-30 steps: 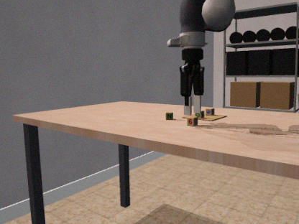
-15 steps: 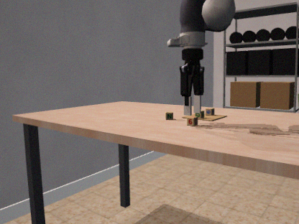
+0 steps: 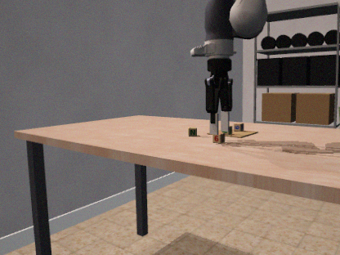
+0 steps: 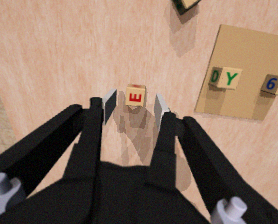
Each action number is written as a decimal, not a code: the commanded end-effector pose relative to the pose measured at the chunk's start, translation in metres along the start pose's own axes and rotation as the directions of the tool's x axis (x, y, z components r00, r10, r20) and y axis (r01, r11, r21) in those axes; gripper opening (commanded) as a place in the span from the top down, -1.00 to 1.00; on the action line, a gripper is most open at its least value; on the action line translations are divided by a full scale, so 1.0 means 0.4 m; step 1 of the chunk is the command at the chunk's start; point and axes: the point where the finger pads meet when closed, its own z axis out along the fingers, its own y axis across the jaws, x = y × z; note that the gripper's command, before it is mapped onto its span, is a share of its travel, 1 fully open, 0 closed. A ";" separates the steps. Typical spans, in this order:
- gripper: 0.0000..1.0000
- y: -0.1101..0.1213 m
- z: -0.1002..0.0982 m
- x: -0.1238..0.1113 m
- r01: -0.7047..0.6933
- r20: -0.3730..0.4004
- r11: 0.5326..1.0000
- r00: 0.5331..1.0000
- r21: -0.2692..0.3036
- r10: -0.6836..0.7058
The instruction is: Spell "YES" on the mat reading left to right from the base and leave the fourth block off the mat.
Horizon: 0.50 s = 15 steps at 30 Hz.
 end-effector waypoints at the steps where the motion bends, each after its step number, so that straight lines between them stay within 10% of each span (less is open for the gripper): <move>1: 0.20 -0.002 0.017 0.005 0.006 -0.006 1.000 1.000 0.004 -0.006; 15: 0.20 -0.002 0.067 0.005 0.006 -0.006 1.000 1.000 0.004 -0.006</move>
